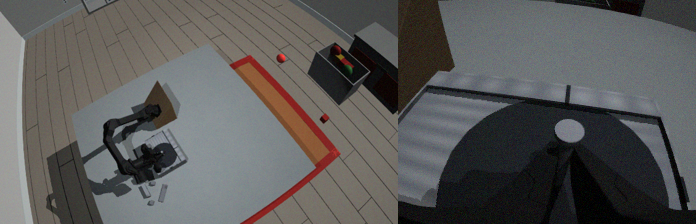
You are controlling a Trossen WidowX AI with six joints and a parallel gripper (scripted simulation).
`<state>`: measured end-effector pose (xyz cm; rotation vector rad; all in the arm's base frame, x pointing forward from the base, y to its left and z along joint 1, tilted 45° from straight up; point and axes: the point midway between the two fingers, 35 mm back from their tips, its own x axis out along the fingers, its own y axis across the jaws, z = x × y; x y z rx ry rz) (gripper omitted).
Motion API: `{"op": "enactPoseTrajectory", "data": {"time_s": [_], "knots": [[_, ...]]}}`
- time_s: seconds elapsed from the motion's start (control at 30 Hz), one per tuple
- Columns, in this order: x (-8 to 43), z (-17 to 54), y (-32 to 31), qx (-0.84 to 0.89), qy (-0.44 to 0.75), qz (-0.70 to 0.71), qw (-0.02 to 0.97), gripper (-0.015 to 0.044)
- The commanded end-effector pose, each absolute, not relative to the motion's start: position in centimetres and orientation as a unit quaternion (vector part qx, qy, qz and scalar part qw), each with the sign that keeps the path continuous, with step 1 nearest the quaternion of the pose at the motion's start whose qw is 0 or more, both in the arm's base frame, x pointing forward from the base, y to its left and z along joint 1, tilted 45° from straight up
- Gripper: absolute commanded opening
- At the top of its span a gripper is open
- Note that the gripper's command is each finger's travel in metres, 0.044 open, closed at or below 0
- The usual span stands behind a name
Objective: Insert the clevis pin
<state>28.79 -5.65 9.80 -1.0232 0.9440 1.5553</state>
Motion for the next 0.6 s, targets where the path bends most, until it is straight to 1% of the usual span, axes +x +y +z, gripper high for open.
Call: {"op": "enactPoseTrajectory", "data": {"time_s": [0.0, 0.57], "knots": [[28.87, 9.79, -5.67, -0.425, 0.391, 0.643, 0.504, 0.0], [28.86, 9.81, -5.66, -0.429, 0.39, 0.641, 0.502, 0.0]]}}
